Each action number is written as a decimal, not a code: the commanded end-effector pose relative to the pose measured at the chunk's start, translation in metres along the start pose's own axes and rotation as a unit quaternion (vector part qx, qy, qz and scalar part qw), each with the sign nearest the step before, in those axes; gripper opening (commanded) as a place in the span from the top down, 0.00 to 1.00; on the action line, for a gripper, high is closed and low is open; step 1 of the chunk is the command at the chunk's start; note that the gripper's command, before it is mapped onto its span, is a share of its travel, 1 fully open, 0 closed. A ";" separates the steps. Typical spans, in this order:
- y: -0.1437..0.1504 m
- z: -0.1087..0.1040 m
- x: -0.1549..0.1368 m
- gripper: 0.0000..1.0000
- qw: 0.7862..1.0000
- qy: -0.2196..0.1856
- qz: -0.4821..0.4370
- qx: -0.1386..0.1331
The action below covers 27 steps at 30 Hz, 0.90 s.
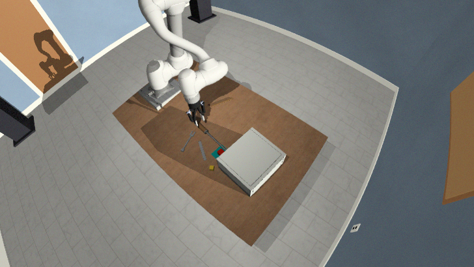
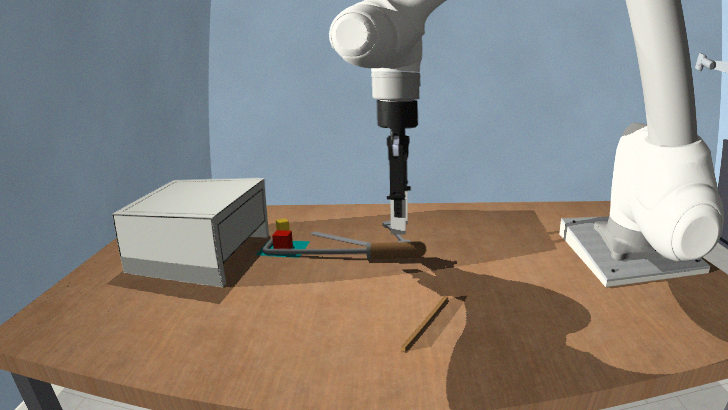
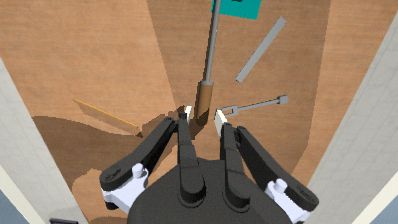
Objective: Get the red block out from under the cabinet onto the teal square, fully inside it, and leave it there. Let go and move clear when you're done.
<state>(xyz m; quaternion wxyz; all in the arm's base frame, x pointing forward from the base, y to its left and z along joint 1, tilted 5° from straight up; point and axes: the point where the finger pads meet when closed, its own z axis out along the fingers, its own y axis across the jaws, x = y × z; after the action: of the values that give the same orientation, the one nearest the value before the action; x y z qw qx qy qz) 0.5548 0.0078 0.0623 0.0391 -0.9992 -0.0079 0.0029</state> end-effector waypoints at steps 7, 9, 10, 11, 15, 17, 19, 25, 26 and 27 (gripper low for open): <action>0.000 -0.046 0.000 0.66 1.000 0.000 0.000 0.000; 0.000 -0.056 0.000 0.66 1.000 0.000 0.000 0.000; 0.000 -0.061 0.000 0.66 1.000 0.000 0.000 0.000; 0.000 -0.066 0.000 0.66 1.000 0.000 0.000 0.000; 0.000 -0.075 0.000 0.66 1.000 0.000 0.000 0.000; 0.000 -0.083 0.000 0.66 1.000 0.000 0.000 0.000; 0.000 -0.090 0.000 0.66 1.000 0.000 0.000 0.000; 0.000 -0.104 0.000 0.66 1.000 0.000 0.000 0.000; 0.000 -0.105 0.000 0.66 1.000 0.000 0.000 0.000; 0.000 -0.106 0.000 0.66 1.000 0.000 0.000 0.000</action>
<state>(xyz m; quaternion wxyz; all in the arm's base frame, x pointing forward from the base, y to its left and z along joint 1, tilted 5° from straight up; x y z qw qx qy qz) 0.5555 -0.0003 0.1660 0.0391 -0.9992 -0.0080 0.0030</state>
